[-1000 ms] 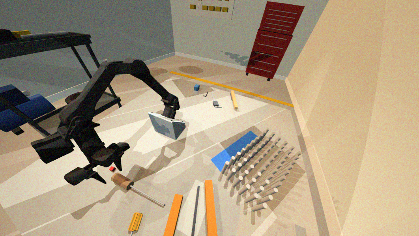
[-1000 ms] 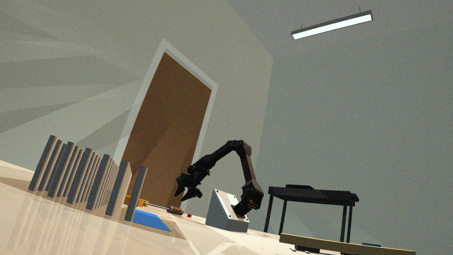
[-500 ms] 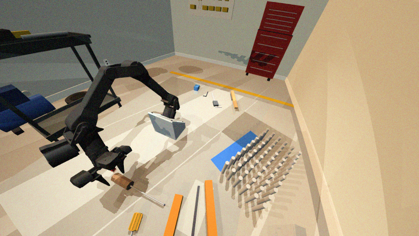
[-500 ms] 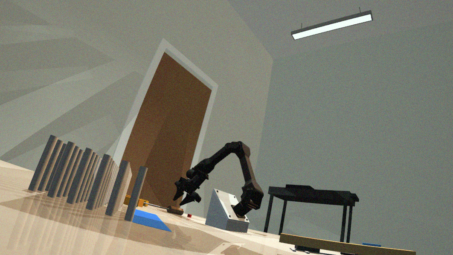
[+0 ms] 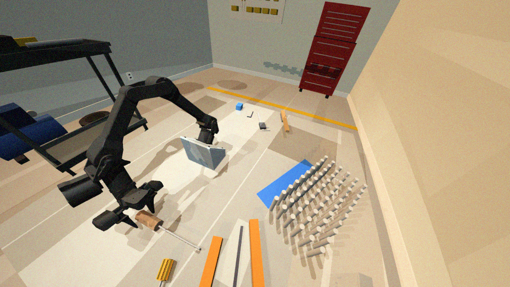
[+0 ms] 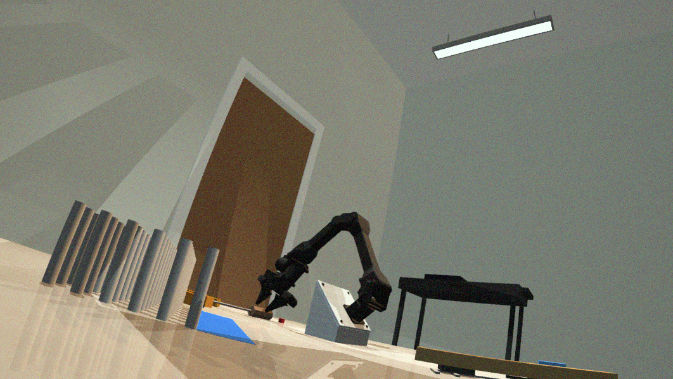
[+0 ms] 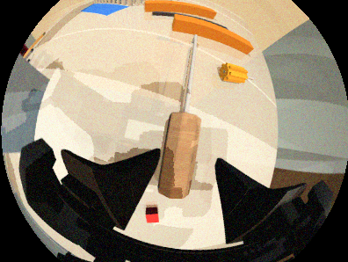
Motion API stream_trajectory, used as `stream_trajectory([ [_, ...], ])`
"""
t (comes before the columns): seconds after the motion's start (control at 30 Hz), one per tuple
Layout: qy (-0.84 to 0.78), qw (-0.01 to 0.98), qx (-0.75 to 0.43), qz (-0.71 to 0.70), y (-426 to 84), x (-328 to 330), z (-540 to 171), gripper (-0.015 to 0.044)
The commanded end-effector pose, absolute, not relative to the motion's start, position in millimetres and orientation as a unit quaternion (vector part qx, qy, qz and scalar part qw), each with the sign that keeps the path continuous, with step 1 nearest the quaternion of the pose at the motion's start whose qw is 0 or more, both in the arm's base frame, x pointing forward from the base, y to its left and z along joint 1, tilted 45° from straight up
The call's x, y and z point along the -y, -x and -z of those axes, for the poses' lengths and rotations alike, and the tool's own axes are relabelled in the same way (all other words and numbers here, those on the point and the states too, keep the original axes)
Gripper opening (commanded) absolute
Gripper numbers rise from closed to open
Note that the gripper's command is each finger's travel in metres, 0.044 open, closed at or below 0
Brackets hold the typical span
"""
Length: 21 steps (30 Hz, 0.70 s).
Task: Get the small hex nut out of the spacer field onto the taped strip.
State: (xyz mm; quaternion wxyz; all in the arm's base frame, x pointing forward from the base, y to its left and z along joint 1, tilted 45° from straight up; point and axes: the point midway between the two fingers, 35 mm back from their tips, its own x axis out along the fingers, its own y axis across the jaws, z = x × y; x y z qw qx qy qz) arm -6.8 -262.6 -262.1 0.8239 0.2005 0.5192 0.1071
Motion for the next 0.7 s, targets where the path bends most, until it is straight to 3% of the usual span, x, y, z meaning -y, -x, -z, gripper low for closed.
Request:
stream_trajectory([
  [0.0, -0.203, 0.823, -0.519, -0.112, 6.0, 252.9, 268.3, 0.0280],
  [0.23, -0.203, 0.823, -0.519, -0.112, 5.4, 246.1, 274.3, 0.0280],
  [0.67, -0.203, 0.823, -0.519, -0.112, 5.4, 246.1, 274.3, 0.0193],
])
